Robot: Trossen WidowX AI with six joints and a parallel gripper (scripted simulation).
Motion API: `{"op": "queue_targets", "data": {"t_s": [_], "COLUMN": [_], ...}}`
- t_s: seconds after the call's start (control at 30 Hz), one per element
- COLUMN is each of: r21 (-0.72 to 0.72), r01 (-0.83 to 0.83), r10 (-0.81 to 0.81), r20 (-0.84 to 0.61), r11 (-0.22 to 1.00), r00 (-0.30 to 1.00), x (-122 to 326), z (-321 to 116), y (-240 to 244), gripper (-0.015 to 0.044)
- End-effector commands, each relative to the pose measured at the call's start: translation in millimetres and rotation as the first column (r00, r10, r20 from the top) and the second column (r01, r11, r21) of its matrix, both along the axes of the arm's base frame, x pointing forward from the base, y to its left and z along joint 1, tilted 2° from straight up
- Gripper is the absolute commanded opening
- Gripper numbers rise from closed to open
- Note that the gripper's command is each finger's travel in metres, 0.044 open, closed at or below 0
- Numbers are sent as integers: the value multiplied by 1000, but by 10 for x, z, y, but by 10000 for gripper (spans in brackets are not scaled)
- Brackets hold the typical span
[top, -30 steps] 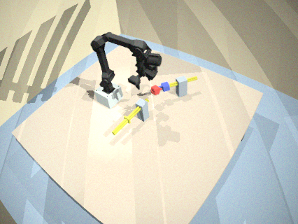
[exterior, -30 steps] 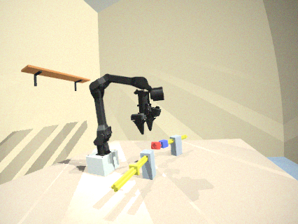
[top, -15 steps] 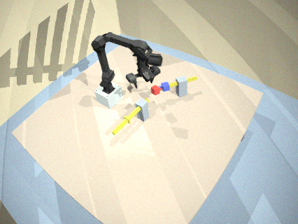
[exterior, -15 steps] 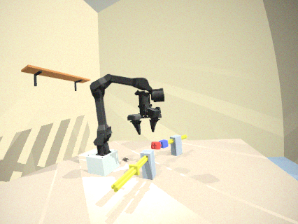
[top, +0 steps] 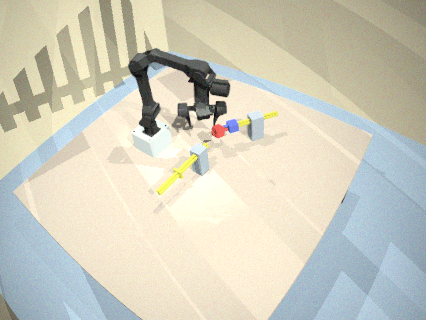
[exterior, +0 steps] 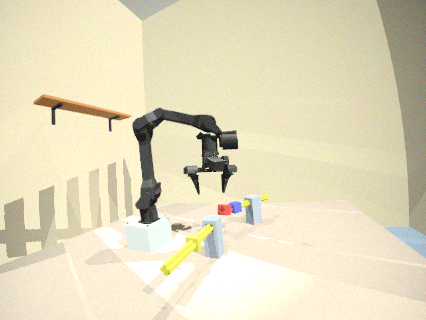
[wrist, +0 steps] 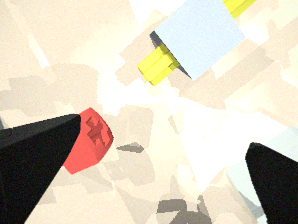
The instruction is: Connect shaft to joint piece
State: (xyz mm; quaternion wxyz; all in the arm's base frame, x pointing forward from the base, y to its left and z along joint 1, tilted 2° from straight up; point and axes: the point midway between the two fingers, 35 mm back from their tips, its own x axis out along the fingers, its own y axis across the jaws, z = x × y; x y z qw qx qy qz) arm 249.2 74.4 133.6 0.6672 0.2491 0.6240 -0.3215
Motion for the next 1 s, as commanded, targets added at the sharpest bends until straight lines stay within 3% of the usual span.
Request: {"op": "queue_targets", "data": {"t_s": [0.0, 0.4, 0.97], "r21": [-14, -36, -24], "r01": [105, 421, 757], "r10": [-104, -418, -745], "r20": [12, 67, 161], "r11": [994, 906, 653], "r00": [994, 906, 648], "x": [1, 6, 11], "z": [-16, -56, -104], "y": [4, 15, 28], "gripper": [440, 440, 440]}}
